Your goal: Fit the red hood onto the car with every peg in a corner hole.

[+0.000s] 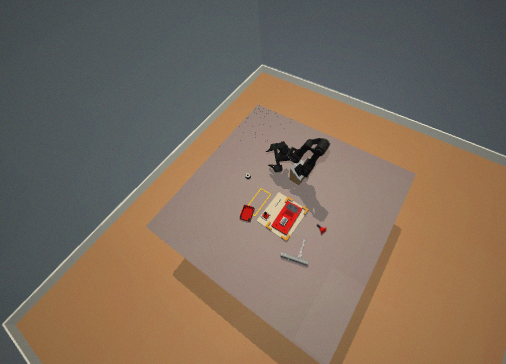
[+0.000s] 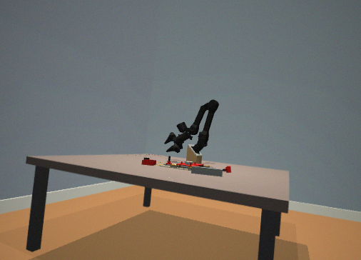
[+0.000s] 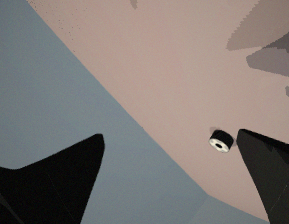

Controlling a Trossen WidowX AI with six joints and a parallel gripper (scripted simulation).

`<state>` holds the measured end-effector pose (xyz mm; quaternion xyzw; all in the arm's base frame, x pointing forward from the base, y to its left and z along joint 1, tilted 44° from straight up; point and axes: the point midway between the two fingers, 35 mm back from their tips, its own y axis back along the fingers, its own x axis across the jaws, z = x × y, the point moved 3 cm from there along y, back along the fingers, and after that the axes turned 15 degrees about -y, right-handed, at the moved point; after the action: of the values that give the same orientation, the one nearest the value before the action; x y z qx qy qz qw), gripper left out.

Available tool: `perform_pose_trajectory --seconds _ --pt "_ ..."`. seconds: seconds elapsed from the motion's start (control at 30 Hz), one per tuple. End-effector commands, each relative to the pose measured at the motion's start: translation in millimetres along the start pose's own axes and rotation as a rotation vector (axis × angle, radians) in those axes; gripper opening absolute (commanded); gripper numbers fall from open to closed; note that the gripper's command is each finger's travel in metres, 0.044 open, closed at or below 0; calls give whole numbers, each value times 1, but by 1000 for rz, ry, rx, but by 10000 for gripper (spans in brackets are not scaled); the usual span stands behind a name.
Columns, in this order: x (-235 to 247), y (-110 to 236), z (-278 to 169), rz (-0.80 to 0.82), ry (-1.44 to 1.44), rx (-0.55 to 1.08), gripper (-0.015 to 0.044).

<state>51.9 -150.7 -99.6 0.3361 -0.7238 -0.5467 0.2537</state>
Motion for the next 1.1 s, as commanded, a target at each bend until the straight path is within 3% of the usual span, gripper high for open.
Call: perform_pose_trajectory --seconds 0.0,0.03,0.1,0.37,0.73,1.07 --pt "0 0 0 0 0 0 414" --pt "0 0 0 0 0 0 387" --pt "0 -2 -7 -9 53 24 440" --pt "-22 -26 -90 -77 699 337 440" --pt "-111 -39 -169 -104 1570 842 440" --pt "-217 -37 -201 138 2305 1568 440"
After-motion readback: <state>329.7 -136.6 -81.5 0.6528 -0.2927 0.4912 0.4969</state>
